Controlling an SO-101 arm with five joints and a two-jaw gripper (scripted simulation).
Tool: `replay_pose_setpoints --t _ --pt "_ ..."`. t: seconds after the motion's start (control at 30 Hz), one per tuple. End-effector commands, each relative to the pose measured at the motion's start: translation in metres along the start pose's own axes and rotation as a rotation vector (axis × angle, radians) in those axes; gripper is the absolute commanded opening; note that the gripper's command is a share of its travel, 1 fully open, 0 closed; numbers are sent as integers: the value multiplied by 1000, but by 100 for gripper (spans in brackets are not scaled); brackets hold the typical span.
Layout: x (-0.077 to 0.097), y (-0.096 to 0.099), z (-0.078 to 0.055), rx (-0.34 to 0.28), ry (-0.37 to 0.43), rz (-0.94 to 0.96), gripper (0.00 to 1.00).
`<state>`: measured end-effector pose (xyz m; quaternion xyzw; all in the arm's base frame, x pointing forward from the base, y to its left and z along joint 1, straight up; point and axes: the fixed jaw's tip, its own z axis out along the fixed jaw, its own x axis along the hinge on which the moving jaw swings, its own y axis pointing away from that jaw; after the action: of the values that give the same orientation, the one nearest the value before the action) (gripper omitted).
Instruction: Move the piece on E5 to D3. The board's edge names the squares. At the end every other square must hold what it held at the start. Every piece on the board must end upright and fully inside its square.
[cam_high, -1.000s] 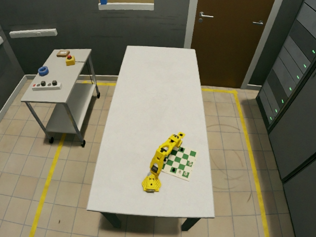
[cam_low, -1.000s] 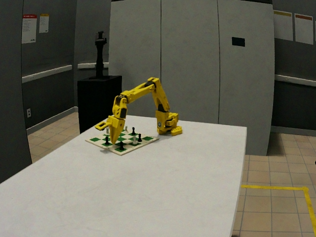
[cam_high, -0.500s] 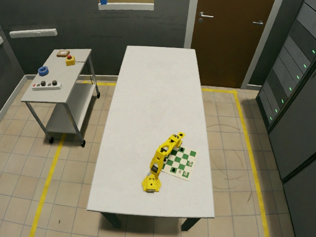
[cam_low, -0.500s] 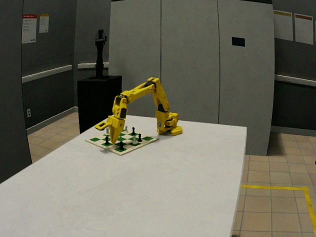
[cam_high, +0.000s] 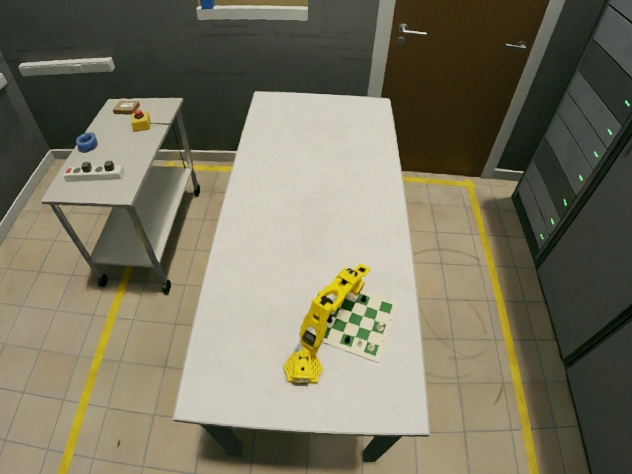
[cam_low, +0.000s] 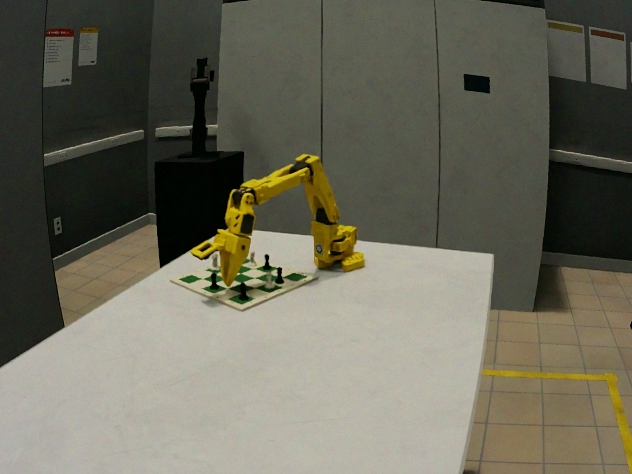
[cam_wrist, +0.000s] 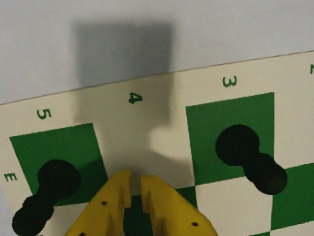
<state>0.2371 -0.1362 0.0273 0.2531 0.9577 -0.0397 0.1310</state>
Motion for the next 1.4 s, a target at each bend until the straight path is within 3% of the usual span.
replay_pose_setpoints --t 0.0,0.5,0.93,1.13,1.37 --pt "-4 3 -9 -3 -18 -5 0" --pt "-17 2 -62 -3 -18 -5 0" --pt "-18 5 -64 -6 -33 -12 1" --pt "-19 12 -59 -14 -84 -33 2" --pt "-10 32 -47 -42 -214 -87 7"
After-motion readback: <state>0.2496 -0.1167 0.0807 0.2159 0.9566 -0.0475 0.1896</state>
